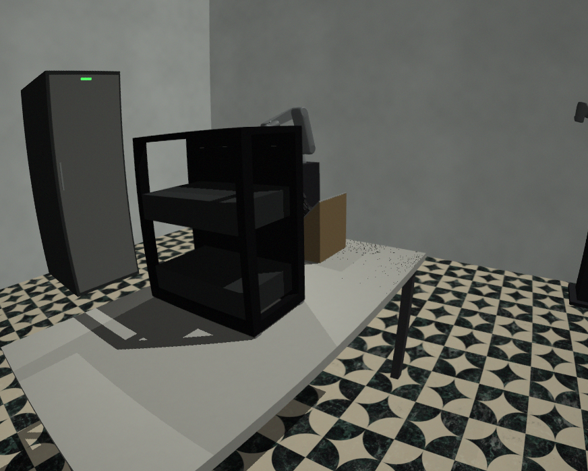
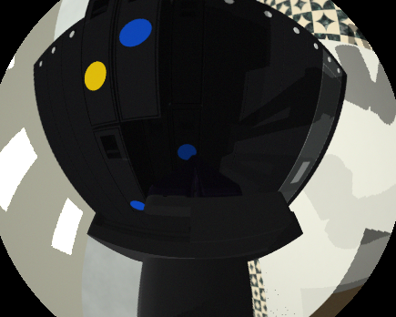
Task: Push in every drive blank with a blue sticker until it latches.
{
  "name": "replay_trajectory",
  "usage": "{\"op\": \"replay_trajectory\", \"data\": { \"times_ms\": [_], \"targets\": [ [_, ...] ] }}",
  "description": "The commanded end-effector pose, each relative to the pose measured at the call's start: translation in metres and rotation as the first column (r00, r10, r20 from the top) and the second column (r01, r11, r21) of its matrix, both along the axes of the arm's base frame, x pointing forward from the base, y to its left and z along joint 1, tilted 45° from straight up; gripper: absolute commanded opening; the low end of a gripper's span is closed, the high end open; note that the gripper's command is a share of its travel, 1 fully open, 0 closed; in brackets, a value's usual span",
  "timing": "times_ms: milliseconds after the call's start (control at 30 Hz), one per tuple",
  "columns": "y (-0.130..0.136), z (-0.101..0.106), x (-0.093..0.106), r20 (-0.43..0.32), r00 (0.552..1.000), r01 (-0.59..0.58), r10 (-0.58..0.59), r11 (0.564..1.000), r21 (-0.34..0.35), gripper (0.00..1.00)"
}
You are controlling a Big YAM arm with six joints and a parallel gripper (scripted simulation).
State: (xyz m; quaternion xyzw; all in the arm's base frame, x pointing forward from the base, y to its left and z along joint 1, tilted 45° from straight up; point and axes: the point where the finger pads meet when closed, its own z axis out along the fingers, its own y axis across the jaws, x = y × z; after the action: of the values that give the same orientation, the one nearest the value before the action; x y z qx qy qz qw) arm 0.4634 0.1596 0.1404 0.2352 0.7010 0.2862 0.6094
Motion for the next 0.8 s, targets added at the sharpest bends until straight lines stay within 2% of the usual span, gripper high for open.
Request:
{"op": "replay_trajectory", "data": {
  "times_ms": [0, 300, 400, 467, 500, 533, 667, 767],
  "targets": [
    [0.039, 0.036, 0.037, 0.076, 0.996, -0.054, 0.052, 0.998, 0.027, 0.00],
    [0.038, 0.036, 0.032, 0.076, 0.996, -0.054, 0.051, 0.998, 0.028, 0.00],
    [0.036, 0.058, 0.015, 0.126, 0.991, -0.055, 0.048, 0.997, 0.054, 0.00],
    [0.036, 0.058, 0.015, 0.126, 0.991, -0.055, 0.048, 0.997, 0.054, 0.00],
    [0.034, 0.059, 0.007, 0.126, 0.991, -0.049, 0.041, 0.997, 0.056, 0.00],
    [0.026, 0.038, -0.014, 0.079, 0.996, -0.047, 0.044, 0.998, 0.034, 0.00],
    [0.021, 0.036, -0.051, 0.058, 0.997, -0.045, 0.043, 0.999, 0.029, 0.00],
    [0.018, 0.037, -0.071, 0.057, 0.997, -0.044, 0.043, 0.998, 0.032, 0.00]
  ]
}}
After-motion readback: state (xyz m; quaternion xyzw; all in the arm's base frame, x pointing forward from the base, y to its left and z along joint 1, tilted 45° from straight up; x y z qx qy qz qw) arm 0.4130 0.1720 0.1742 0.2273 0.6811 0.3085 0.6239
